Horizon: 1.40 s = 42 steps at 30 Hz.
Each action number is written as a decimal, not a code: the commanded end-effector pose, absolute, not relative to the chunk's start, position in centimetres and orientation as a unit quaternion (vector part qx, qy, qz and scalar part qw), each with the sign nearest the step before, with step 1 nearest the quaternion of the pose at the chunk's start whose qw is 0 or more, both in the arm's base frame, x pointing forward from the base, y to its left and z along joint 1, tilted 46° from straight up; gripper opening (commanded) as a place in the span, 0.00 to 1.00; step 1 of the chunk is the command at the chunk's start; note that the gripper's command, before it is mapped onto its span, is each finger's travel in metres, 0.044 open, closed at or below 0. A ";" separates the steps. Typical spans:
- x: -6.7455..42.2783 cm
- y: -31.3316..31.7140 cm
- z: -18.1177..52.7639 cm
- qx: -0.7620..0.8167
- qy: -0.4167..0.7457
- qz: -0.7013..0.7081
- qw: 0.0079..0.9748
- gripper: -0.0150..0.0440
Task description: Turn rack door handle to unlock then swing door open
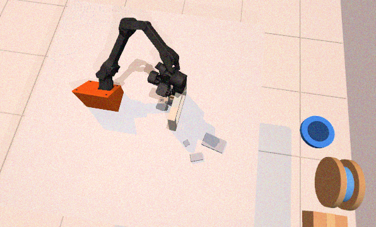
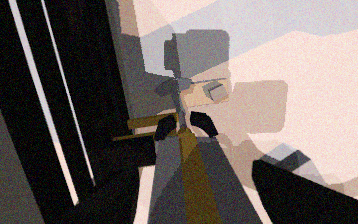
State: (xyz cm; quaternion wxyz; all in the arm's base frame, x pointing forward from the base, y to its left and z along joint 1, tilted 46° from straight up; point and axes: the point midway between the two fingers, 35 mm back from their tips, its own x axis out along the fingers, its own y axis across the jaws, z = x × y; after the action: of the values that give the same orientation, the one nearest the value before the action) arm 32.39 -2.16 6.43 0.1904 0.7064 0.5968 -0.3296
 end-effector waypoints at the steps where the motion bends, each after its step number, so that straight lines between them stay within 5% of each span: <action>1: 32.6 -2.2 6.4 0.715 0.582 -0.350 0.165 0.74; 42: 32.6 -2.2 6.4 0.715 0.582 -0.350 0.165 0.31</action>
State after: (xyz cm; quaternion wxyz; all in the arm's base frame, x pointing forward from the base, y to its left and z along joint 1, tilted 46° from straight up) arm 32.56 -2.22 6.38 0.1663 0.7146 0.5820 -0.3507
